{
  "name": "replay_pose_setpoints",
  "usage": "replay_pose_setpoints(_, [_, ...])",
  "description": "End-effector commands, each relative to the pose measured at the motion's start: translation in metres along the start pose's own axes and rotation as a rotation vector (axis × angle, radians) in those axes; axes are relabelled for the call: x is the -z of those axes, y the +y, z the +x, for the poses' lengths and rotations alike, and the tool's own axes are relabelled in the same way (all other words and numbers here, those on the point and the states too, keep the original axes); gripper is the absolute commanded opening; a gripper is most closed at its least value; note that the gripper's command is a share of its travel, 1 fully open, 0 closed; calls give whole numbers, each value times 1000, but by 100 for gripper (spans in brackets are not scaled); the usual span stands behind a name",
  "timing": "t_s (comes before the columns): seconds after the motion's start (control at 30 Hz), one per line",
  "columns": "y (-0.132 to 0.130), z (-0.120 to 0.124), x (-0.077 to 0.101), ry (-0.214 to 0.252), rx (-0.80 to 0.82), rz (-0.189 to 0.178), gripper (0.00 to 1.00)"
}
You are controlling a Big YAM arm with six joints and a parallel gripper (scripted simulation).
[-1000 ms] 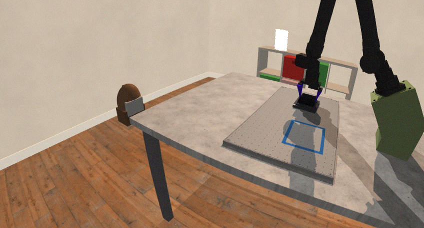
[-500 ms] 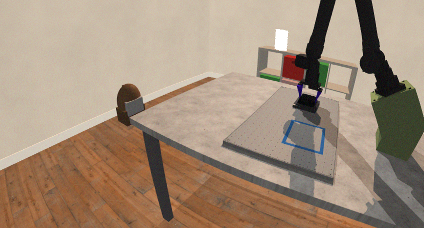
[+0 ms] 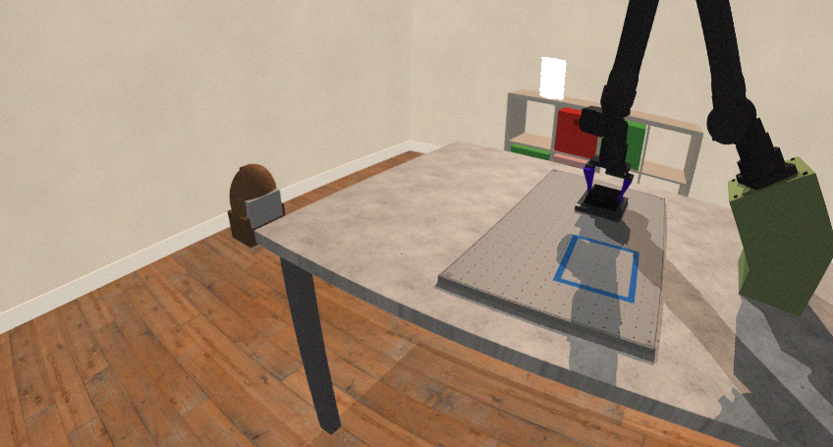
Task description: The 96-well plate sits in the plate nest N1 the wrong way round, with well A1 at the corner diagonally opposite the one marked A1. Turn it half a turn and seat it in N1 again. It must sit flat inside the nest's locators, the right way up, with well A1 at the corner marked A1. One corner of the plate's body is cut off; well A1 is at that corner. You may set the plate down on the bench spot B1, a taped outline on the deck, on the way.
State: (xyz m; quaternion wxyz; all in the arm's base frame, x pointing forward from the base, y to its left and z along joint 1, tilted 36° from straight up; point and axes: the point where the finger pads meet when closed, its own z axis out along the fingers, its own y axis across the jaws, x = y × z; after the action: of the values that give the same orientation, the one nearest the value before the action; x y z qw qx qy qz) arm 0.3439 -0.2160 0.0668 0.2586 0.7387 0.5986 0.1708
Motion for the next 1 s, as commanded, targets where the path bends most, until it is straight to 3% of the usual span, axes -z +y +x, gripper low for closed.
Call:
replay_pose_setpoints(0.0, [16,-2,-2,-9,5,-26,0])
replay_pose_setpoints(0.97, [13,-2,-7,-8,5,-22,0])
